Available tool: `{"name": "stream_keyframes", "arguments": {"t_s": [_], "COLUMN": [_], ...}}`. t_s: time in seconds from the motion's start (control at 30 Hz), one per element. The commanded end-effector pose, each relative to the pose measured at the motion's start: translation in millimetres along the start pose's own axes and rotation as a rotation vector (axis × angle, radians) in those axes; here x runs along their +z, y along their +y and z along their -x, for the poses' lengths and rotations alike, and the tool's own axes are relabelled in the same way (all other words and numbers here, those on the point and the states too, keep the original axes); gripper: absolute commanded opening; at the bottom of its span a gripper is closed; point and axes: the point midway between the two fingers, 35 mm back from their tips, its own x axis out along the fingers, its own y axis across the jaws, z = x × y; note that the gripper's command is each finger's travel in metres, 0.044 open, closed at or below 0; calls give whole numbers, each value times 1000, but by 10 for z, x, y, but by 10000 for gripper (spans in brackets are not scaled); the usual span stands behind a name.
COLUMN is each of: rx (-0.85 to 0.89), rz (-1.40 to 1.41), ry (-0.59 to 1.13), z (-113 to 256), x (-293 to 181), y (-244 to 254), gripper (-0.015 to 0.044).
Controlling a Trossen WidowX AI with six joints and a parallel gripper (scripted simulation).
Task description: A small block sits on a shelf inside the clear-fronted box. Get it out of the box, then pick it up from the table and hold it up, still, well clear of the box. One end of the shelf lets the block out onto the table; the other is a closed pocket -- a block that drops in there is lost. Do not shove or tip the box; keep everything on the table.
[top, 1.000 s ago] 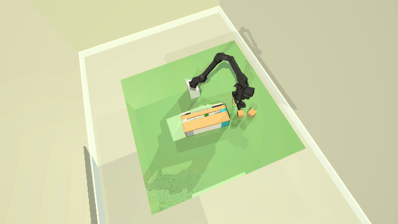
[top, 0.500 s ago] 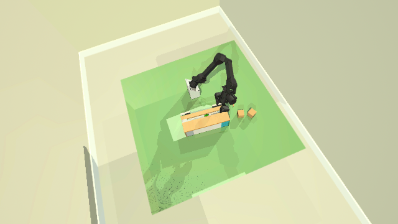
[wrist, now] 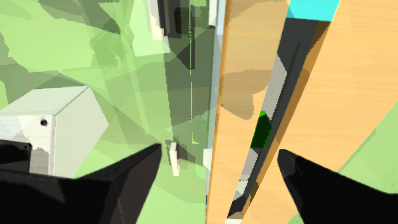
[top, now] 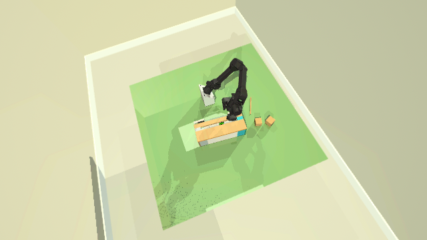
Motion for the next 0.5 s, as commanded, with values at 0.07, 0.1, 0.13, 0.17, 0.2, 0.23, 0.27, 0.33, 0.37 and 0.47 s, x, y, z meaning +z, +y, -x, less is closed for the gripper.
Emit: {"name": "stream_keyframes", "arguments": {"t_s": [0.07,0.1,0.13,0.17,0.2,0.23,0.27,0.33,0.37,0.47], "rx": [14,14,14,14,14,14,14,14,14,14], "rz": [0,0,0,0,0,0,0,0,0,0], "ry": [-6,-5,-5,-5,-5,-5,-5,-5,-5,-5], "z": [-114,-130,-146,-162,-178,-194,-210,-242,-258,-306], "x": [12,15,19,22,26,30,33,41,44,56], "y": [13,11,10,8,7,5,4,2,1,0], "gripper": [400,400,400,400,400,400,400,400,400,400]}}
